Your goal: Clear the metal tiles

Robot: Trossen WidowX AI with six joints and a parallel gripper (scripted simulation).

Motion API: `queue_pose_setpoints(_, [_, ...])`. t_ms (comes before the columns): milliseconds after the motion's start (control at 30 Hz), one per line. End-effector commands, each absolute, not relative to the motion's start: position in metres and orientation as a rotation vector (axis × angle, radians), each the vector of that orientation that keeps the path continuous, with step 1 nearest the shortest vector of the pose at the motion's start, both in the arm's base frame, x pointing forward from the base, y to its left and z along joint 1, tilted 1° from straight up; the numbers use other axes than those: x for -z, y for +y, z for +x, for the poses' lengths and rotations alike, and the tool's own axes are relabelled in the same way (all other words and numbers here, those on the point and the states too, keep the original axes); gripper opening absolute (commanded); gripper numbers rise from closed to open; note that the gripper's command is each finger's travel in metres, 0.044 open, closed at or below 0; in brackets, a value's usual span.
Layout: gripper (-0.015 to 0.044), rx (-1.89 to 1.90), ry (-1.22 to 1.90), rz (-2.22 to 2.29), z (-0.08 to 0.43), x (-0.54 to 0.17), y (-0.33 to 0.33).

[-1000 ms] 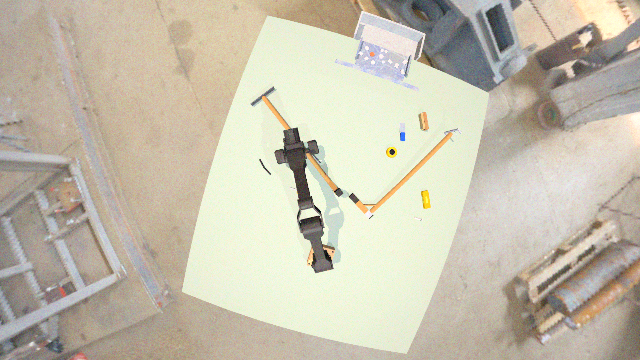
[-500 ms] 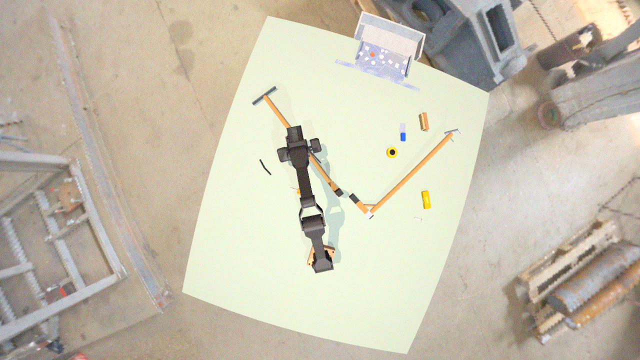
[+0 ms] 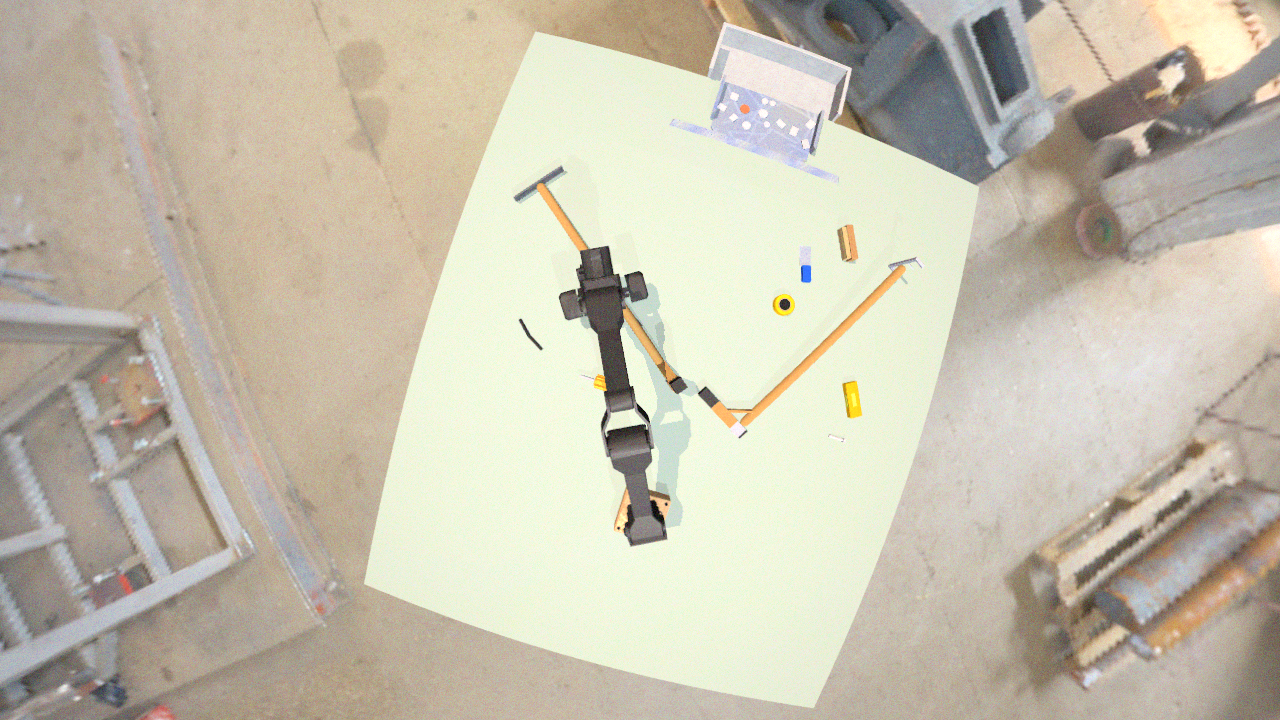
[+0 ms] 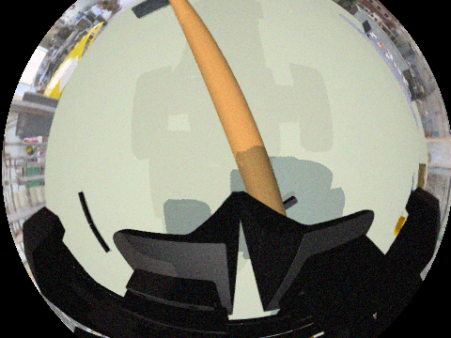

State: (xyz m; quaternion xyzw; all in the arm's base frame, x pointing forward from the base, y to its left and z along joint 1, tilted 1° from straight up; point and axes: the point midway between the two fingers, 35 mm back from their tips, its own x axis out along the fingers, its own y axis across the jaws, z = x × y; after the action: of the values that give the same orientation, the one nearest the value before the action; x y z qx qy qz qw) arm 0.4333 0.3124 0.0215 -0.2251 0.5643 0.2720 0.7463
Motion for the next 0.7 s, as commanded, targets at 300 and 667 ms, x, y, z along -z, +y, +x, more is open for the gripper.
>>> queue_pose_setpoints(300, [0.0000,-0.595,1.234,-0.492,0.446,-0.020,0.305])
queue_pose_setpoints(667, [0.0000,-0.594,1.231,-0.492,0.455,-0.021,0.300])
